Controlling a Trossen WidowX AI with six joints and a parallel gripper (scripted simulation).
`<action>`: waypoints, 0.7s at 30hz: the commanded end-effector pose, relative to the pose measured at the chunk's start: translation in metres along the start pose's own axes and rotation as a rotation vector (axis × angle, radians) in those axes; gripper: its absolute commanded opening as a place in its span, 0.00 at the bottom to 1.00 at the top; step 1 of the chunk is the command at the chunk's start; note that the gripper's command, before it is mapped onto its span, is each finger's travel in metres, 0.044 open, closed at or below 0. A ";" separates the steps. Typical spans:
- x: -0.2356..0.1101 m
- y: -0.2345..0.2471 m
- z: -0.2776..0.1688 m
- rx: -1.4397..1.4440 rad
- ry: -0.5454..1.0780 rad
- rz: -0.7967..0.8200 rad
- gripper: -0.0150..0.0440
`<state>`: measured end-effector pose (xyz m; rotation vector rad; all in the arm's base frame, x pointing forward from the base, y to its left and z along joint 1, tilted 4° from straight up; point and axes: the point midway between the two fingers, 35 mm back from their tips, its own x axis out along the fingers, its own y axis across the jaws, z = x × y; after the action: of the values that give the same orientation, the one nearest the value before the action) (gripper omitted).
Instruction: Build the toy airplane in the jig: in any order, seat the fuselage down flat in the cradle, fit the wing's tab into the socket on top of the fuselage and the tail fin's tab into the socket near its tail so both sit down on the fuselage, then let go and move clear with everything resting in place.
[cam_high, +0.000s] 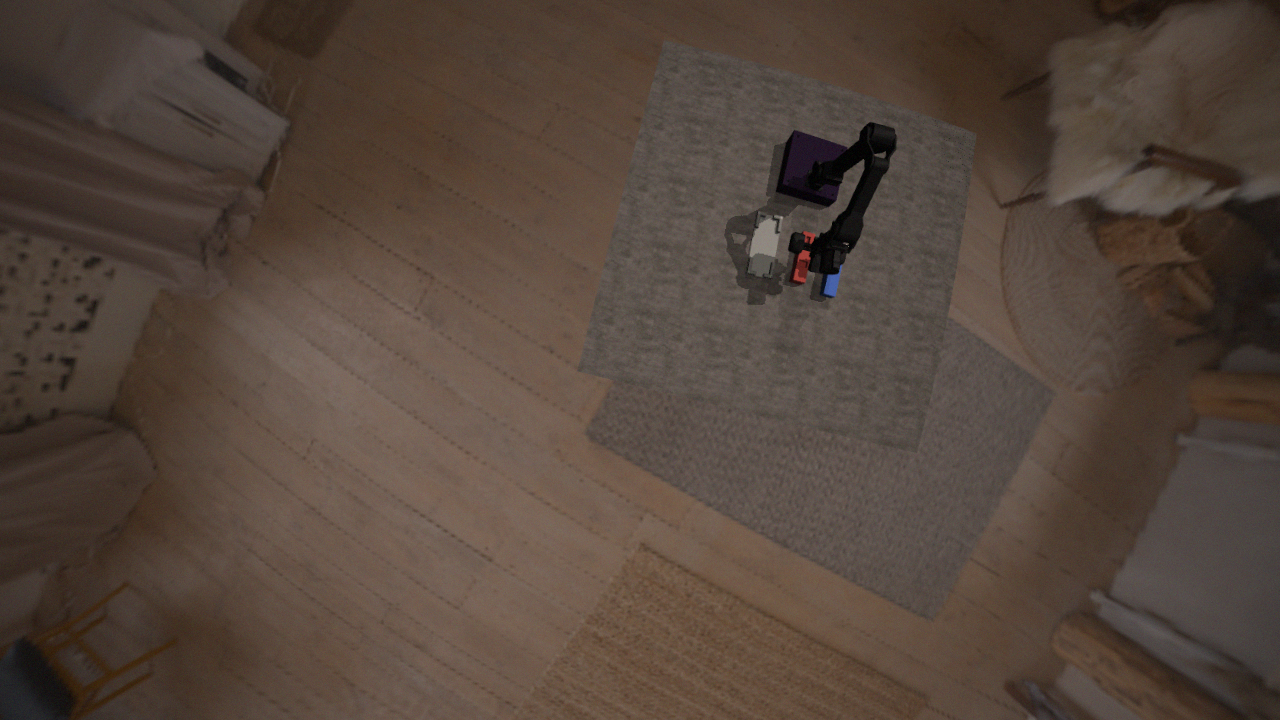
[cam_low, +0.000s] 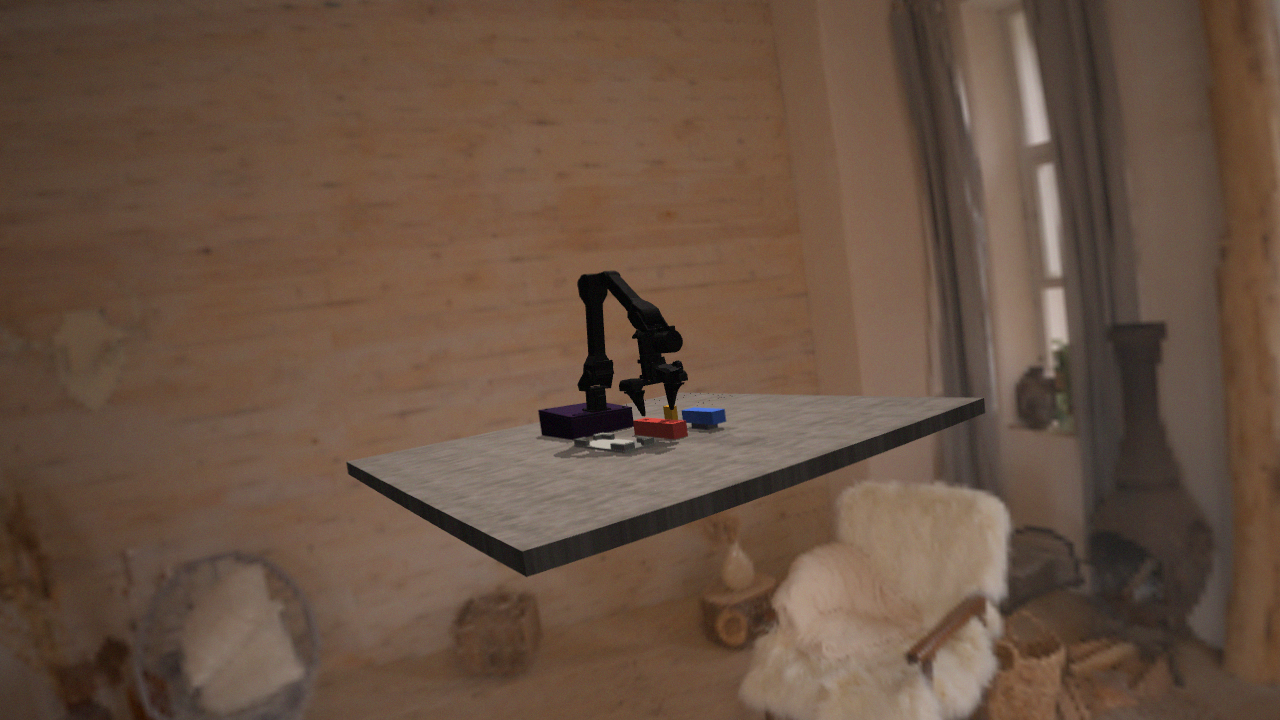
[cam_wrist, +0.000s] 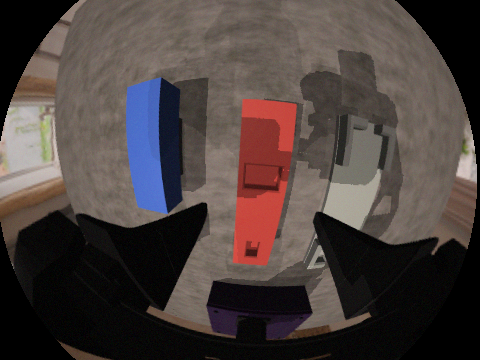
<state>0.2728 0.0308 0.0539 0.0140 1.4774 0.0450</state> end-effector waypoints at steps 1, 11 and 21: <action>0.006 0.000 -0.002 0.000 0.011 0.003 1.00; 0.023 0.000 -0.002 0.000 0.011 0.003 1.00; 0.039 0.000 -0.002 0.000 0.011 0.003 1.00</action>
<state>0.2774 0.0323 0.0240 0.0114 1.4736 0.0485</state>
